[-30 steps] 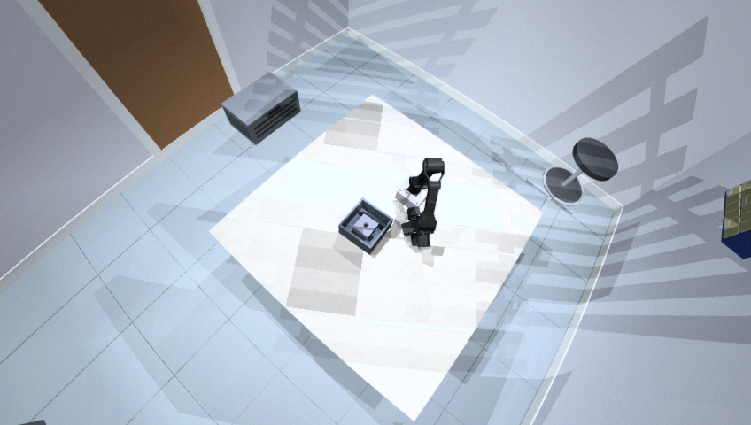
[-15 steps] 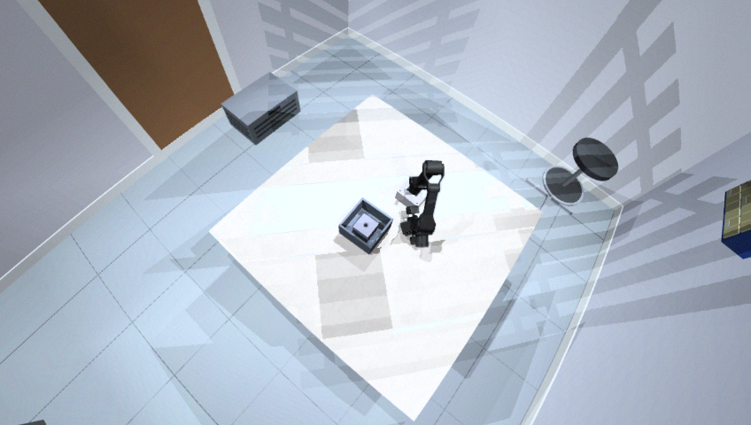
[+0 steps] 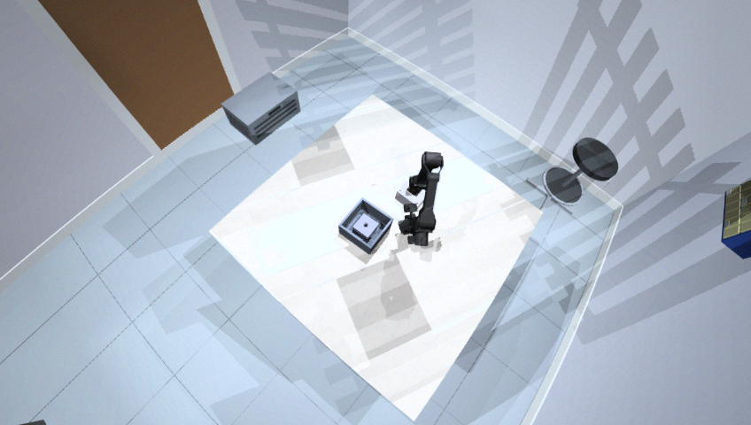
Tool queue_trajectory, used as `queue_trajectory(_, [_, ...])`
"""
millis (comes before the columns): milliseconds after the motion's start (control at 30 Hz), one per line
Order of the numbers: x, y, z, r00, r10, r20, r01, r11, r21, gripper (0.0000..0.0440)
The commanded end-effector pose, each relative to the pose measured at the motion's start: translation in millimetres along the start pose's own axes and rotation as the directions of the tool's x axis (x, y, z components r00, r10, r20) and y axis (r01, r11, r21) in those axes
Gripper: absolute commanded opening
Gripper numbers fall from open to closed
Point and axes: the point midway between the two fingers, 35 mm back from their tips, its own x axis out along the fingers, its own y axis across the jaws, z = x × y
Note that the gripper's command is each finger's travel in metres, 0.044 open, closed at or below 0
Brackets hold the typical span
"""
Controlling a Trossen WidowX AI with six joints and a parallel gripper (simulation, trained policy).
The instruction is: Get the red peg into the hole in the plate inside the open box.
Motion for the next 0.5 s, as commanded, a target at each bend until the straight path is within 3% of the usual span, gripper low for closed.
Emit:
queue_trajectory(0, [-20,-3,16,0.999,0.024,0.03,-0.024,0.999,0.021,0.0])
queue_trajectory(467, [-51,-17,74,0.995,0.047,0.089,-0.063,0.98,0.189,0.0])
